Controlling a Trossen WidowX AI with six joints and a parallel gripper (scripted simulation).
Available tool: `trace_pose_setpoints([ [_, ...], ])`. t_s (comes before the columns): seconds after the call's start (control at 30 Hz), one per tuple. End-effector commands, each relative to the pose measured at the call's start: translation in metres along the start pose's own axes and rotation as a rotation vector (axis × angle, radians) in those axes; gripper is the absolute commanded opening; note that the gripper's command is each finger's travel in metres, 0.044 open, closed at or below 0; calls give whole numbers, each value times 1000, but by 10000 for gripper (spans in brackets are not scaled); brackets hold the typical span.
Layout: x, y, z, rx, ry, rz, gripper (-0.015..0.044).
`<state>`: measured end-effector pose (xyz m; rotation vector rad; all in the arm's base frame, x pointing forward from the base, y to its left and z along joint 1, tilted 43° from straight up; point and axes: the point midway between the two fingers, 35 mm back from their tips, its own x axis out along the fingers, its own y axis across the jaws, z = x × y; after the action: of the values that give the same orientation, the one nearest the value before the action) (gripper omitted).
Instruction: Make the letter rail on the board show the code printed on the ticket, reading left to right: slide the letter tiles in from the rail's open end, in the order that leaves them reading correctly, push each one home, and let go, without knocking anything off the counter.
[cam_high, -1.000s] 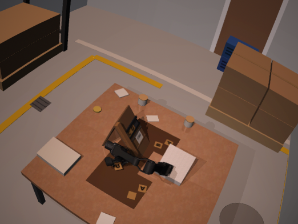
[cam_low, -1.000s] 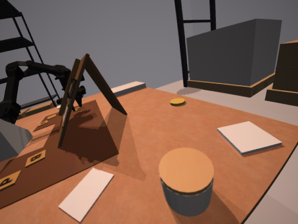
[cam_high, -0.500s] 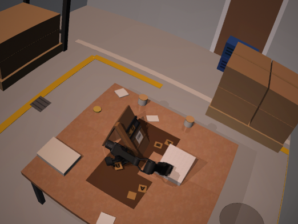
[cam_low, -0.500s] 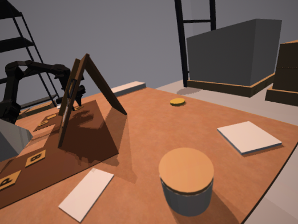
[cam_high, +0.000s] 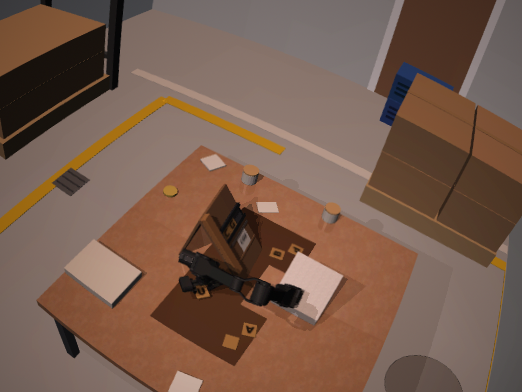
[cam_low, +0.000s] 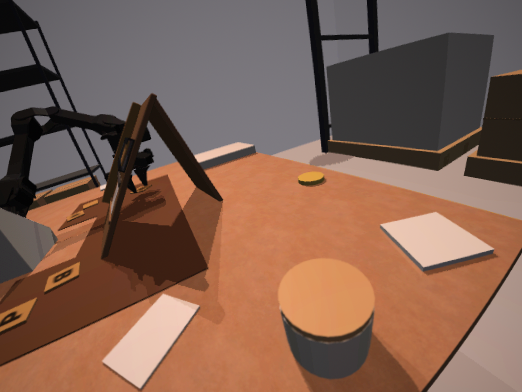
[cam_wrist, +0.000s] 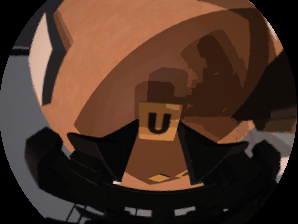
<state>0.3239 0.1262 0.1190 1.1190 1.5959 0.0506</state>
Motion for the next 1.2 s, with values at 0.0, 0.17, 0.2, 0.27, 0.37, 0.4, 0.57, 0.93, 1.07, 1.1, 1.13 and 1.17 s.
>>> trace_pose_setpoints([
  [0.0,-8,8,7,-16,-49,25,0],
  [0.17,-21,15,19,-25,-114,61,0],
  [0.2,-24,17,21,-27,-129,70,0],
  [0.27,-30,20,26,-31,-160,87,0],
  [0.37,-40,25,34,-35,-206,113,0],
  [0.4,-43,26,36,-36,-221,122,0],
  [0.57,-61,34,48,-42,-297,165,0],
  [0.93,-104,49,69,-52,-466,262,0],
  [1.07,-121,54,76,-55,-529,298,0],
  [1.1,-126,55,77,-56,-545,307,0],
  [1.13,-131,57,79,-57,-561,317,0],
  [1.17,-135,58,80,-57,-576,326,0],
])
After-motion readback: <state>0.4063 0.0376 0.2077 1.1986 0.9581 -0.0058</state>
